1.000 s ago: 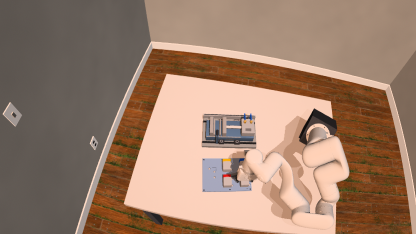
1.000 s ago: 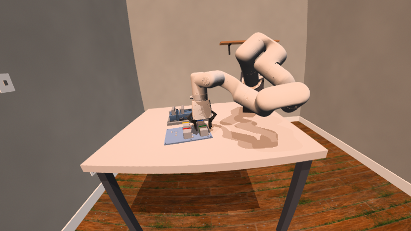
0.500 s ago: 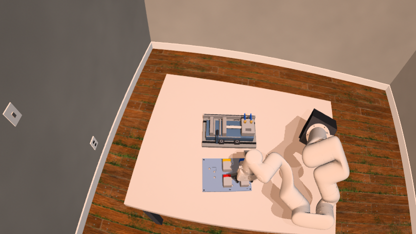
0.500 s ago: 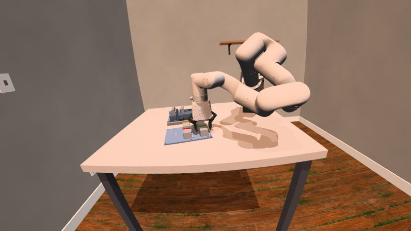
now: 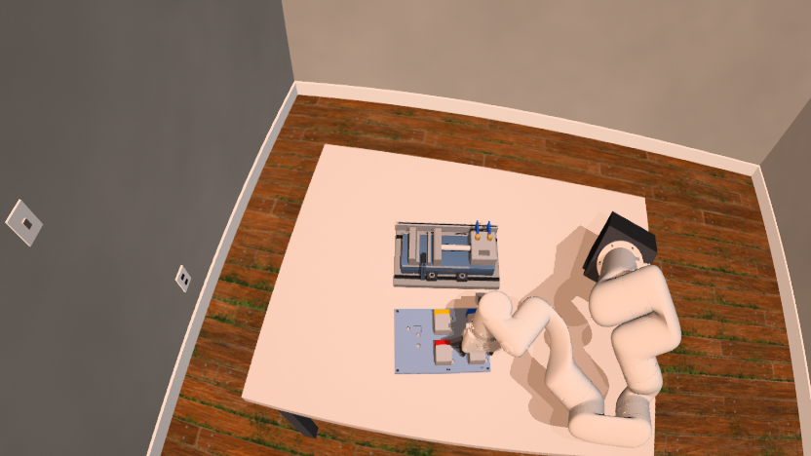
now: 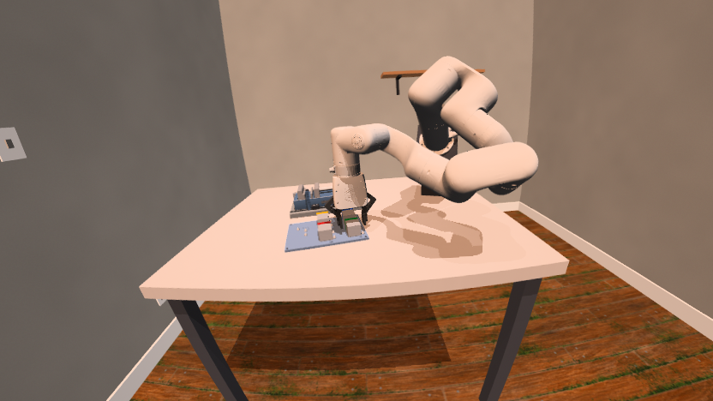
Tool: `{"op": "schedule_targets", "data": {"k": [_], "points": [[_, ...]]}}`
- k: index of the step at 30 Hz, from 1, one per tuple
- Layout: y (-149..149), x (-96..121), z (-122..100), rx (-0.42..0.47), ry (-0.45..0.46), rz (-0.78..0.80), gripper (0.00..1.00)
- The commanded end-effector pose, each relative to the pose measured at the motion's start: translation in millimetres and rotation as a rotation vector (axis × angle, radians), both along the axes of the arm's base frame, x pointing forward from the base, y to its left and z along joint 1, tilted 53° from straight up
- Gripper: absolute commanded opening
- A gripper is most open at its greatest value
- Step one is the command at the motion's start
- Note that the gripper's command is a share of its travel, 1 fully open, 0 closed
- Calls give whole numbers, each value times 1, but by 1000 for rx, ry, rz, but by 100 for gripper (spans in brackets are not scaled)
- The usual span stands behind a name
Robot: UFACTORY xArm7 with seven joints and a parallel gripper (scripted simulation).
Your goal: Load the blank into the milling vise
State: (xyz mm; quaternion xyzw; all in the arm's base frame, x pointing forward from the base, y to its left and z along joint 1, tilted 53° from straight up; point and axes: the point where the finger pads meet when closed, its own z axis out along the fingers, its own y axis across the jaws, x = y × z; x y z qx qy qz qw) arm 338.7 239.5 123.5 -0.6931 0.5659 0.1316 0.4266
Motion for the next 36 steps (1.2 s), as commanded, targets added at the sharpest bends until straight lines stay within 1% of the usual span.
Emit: {"op": "schedule_targets", "data": {"k": [1,23,24,36], "points": [[-1,0,1,1,-1,-2,76],[-2,0,1,1,-1,-2,76],[-2,0,1,1,-1,-2,0],[-2,0,1,1,-1,-2,0]]}}
